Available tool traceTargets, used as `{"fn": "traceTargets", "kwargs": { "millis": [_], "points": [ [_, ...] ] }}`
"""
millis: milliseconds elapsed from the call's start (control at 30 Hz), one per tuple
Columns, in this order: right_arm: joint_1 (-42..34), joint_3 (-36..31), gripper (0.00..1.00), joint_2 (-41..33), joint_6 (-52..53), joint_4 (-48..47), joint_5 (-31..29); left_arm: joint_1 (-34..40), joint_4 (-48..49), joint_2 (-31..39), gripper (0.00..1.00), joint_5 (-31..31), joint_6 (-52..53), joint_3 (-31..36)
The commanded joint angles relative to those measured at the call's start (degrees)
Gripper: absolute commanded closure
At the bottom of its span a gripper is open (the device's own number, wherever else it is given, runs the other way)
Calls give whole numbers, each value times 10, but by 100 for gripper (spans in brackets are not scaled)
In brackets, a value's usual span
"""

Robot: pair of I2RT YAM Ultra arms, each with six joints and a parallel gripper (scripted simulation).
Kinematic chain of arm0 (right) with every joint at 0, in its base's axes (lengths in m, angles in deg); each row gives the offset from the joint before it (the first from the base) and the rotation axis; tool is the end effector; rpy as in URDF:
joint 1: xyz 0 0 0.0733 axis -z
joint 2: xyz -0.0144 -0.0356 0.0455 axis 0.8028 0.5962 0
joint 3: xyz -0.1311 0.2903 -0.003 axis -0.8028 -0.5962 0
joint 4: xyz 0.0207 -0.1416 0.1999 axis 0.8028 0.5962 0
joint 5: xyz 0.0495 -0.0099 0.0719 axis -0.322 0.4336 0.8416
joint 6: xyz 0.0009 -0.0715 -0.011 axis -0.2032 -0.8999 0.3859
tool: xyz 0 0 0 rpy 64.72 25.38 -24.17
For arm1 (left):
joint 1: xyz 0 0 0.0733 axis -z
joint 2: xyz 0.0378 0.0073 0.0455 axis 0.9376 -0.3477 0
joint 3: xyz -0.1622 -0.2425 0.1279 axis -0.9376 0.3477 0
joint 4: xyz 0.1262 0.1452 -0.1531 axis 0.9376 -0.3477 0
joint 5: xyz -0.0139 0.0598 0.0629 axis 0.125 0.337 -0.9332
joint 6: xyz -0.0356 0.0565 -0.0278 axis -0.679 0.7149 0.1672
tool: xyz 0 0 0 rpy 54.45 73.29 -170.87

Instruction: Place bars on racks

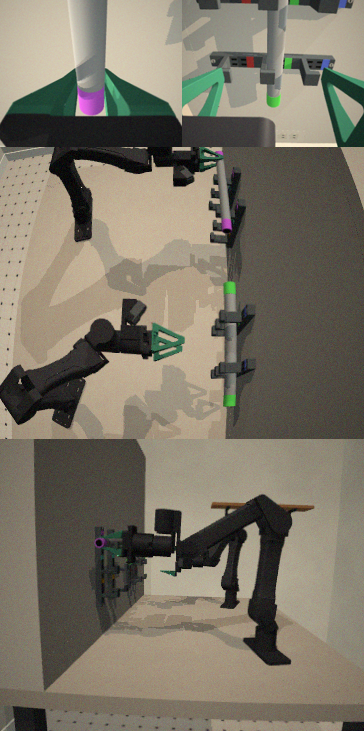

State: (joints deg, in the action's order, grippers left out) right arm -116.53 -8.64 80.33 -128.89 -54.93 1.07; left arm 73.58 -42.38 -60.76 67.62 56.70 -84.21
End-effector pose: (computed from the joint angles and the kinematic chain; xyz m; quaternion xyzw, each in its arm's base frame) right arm 0.1626 0.2324 0.2997 -0.5894 0.4015 -0.4115 0.5676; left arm 0.3479 -0.0287 0.3647 0.5266 0.4519 0.4637 0.5509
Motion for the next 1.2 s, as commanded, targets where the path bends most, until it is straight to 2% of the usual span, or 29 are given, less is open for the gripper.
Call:
{"fn": "traceTargets", "kwargs": {
  "millis": [0, 1167],
  "points": [
    [6, -3, 0, -14, 6, -3, 4, -2, -6, -7, 100, 3, -9, 11],
    [6, -3, 0, -14, 6, -3, 4, -2, 3, -9, 100, 2, -12, 17]
  ]
}}
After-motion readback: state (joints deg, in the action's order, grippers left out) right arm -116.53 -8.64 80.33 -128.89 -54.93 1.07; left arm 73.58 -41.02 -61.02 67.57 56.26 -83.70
